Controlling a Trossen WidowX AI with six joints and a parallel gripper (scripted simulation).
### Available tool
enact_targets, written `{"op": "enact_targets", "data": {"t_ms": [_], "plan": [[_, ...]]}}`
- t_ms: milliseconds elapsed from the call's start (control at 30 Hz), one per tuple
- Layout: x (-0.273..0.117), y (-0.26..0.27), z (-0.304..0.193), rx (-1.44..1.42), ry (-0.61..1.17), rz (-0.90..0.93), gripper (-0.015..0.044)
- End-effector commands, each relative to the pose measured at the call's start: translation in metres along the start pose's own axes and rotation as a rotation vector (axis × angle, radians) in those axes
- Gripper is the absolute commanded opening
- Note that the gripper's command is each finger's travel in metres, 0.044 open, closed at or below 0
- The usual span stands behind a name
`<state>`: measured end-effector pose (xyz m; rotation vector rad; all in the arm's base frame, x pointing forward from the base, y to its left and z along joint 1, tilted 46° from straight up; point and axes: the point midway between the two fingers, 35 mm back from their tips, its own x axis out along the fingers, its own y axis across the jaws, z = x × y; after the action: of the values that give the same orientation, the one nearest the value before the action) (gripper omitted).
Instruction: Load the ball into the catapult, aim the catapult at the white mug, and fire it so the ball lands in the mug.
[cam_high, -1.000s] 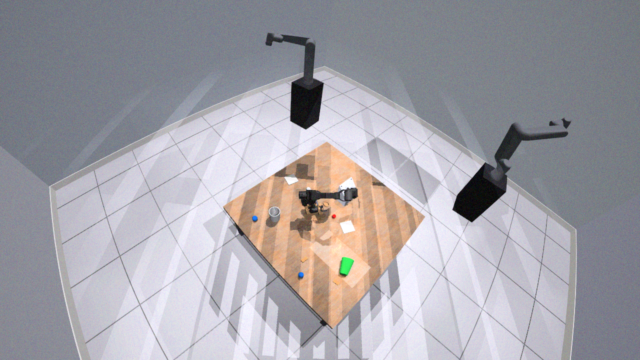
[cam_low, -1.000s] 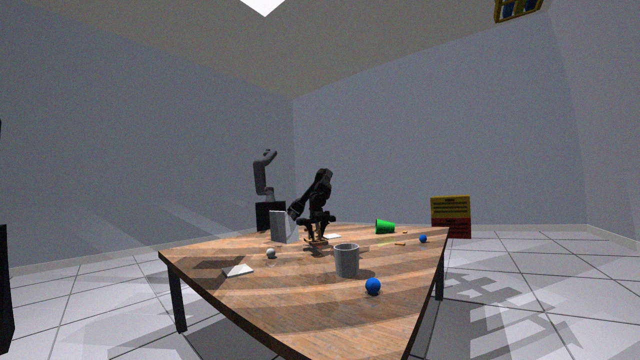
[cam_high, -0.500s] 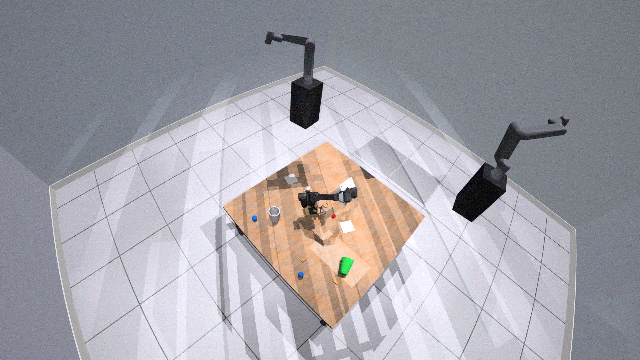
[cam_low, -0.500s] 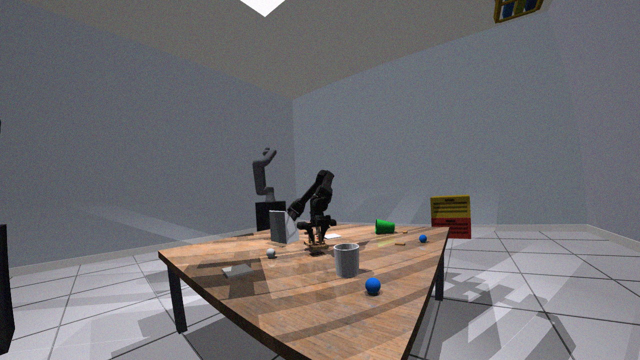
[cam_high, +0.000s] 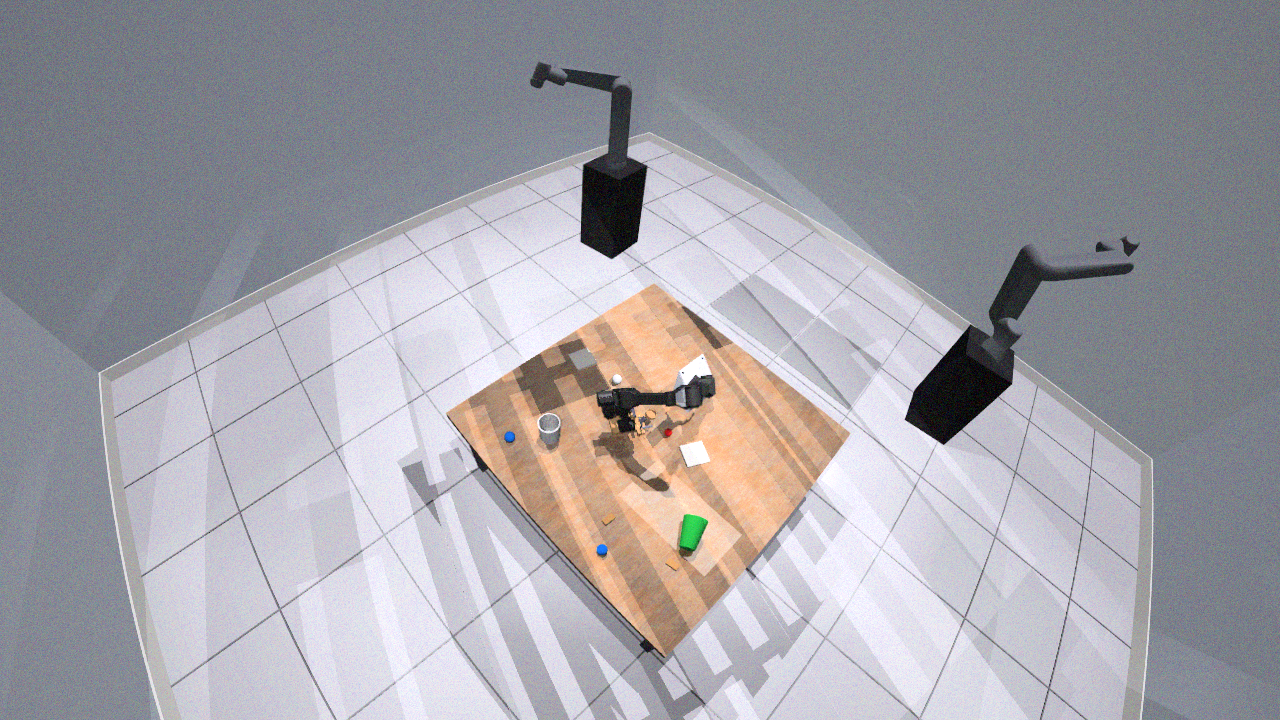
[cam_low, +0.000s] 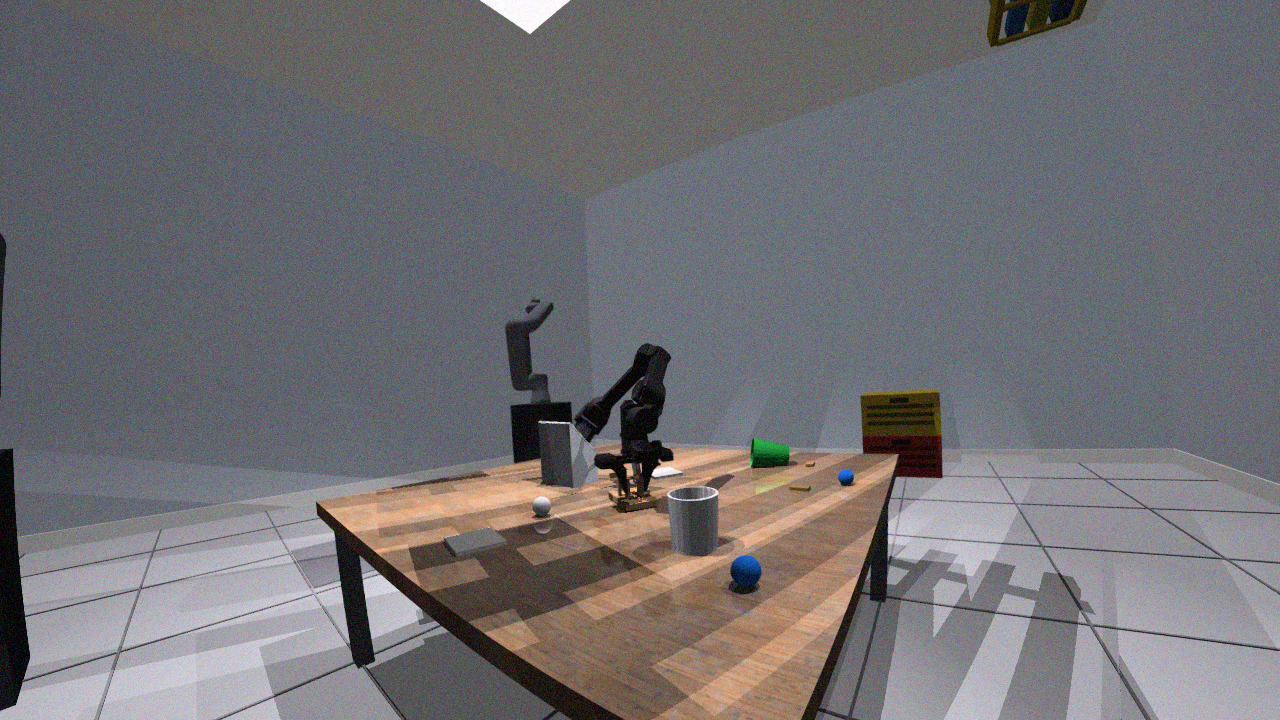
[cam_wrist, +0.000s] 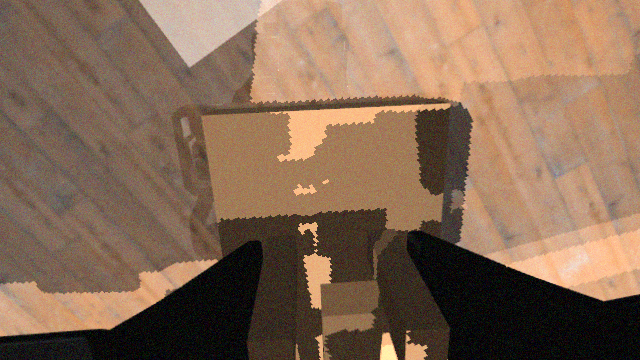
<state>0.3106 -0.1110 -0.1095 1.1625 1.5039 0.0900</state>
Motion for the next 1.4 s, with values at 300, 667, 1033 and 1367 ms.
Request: {"op": "enact_targets", "data": {"t_ms": [300, 667, 1033, 1367], "plan": [[-0.001, 0.000, 0.000, -0.001, -0.001, 0.000, 0.0131], [-0.024, -0.001, 0.003, 0.000, -0.003, -0.003, 0.0420], [-0.085, -0.003, 0.002, 0.010, -0.005, 0.000, 0.0440], [-0.061, -0.002, -0.001, 0.003, -0.017, 0.006, 0.0440]]}}
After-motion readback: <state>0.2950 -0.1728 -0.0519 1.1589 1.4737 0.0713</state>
